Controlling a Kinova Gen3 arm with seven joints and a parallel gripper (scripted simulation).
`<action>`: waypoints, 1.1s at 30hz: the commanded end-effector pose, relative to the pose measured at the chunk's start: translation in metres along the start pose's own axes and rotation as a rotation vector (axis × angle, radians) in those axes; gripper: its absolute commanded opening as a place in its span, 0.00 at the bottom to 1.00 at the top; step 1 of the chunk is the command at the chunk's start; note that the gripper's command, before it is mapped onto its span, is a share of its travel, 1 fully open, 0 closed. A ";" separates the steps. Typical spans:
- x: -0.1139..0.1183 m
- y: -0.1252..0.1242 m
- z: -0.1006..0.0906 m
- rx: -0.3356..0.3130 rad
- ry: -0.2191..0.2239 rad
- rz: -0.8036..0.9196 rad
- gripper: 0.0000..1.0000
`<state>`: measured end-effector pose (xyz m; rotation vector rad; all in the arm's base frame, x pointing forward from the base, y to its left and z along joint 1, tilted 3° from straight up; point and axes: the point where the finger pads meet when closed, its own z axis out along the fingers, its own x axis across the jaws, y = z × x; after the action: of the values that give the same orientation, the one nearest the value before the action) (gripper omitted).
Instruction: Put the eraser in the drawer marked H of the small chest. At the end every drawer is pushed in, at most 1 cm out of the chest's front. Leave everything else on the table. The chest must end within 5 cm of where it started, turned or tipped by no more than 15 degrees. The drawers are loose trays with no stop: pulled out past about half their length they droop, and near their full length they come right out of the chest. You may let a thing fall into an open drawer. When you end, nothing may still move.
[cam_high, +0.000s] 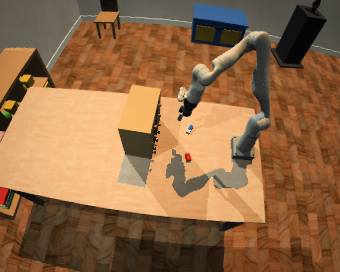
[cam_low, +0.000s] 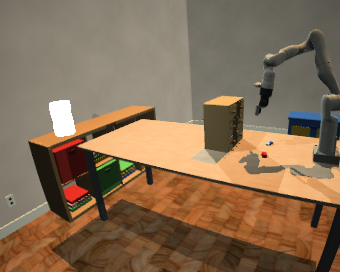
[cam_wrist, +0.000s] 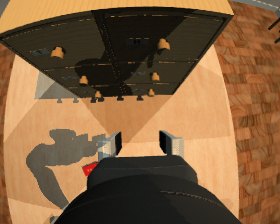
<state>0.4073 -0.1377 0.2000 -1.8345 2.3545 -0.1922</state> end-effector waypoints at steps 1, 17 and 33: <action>-0.003 -0.003 -0.003 -0.009 -0.004 -0.002 1.00; -0.003 0.002 -0.013 -0.088 -0.001 -0.001 1.00; -0.003 0.004 -0.019 -0.135 0.001 -0.001 1.00</action>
<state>0.3985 -0.1351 0.2166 -1.8917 2.4240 -0.0363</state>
